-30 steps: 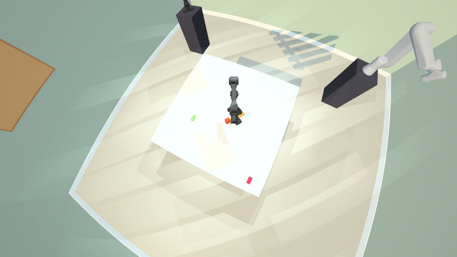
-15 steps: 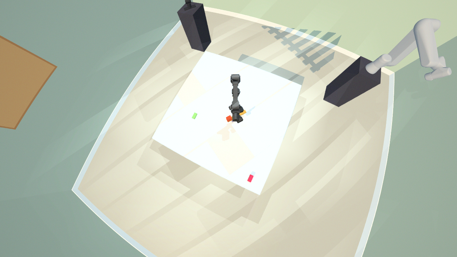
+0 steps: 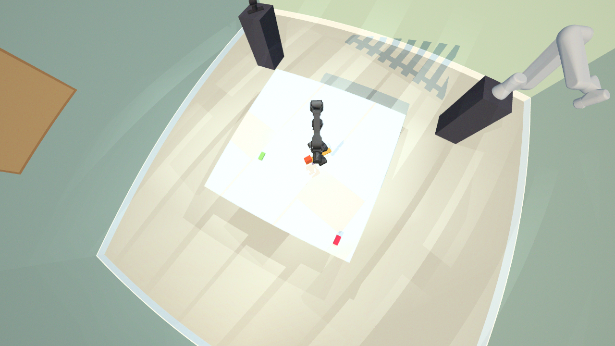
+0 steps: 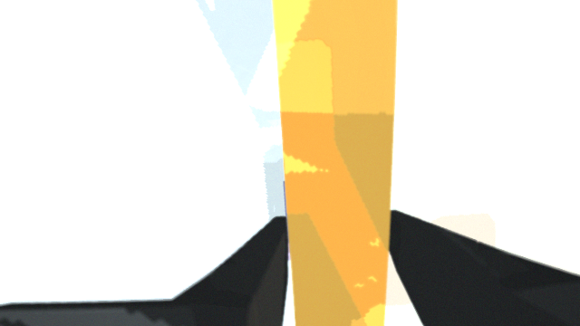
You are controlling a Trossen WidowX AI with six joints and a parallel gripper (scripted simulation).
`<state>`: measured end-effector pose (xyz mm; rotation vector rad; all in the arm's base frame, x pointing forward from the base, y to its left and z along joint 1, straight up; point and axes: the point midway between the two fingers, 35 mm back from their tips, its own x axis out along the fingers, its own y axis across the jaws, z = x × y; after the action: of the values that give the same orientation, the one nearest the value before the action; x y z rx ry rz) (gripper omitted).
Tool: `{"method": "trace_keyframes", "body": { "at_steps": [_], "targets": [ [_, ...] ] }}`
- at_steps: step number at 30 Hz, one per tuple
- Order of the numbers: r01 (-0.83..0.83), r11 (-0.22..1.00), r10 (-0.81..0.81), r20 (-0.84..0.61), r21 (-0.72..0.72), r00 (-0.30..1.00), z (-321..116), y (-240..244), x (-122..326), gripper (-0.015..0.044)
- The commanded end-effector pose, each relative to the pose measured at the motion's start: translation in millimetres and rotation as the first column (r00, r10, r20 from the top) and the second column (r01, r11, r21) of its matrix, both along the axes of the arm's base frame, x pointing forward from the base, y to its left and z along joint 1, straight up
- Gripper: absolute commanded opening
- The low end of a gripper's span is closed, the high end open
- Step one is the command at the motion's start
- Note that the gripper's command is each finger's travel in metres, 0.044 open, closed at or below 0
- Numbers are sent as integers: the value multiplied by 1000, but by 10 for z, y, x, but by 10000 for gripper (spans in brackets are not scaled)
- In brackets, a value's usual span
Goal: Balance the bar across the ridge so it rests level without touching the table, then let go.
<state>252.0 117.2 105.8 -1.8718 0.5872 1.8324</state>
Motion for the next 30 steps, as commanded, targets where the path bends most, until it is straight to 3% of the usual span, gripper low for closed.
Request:
{"method": "trace_keyframes", "body": {
  "at_steps": [1, 14, 24, 27, 30],
  "targets": [
    [0, 1000, 0, 0, 0, 1000, 0, 0, 0, 173],
    [0, 1000, 0, 0, 0, 1000, 0, 0, 0, 185],
    [0, 1000, 0, 0, 0, 1000, 0, 0, 0, 440],
    [0, 1000, 0, 0, 0, 1000, 21, 1, 3, 440],
    [0, 1000, 0, 0, 0, 1000, 313, 14, 30, 440]
  ]
}}
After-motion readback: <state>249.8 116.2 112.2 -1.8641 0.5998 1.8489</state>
